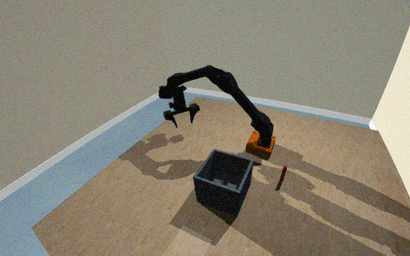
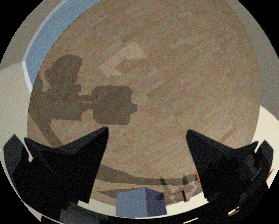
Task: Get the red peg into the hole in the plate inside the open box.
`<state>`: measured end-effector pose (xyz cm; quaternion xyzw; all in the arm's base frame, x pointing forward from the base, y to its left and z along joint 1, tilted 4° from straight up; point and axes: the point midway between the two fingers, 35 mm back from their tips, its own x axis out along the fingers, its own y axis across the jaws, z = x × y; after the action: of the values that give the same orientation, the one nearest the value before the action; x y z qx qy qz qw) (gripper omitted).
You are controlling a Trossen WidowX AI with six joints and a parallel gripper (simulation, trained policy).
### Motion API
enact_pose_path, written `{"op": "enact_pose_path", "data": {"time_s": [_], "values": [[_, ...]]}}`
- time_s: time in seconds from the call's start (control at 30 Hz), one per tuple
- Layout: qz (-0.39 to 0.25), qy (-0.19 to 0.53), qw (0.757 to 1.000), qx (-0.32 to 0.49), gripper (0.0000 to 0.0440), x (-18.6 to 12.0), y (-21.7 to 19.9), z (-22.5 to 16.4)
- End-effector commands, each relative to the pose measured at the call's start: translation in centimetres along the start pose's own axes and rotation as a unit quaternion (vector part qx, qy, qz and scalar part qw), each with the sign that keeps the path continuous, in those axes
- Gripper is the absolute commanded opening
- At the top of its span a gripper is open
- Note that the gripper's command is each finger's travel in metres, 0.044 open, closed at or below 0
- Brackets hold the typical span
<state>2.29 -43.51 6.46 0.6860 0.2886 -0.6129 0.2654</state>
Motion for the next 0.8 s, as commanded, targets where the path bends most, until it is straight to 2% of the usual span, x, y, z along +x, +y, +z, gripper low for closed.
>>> {"op": "enact_pose_path", "data": {"time_s": [0.0, 0.03, 0.37, 0.77], "values": [[0.0, 0.001, 1.0, -0.005, 0.0424, -0.1, 0.3, -0.4], [0.0, 0.003, 1.0, -0.01, 0.044, -0.3, 0.7, -1.0], [0.045, -0.027, 0.995, -0.083, 0.044, -2.9, 7.2, -8.9], [0.132, -0.054, 0.969, -0.201, 0.044, -7.8, 12.4, -22.6]]}}
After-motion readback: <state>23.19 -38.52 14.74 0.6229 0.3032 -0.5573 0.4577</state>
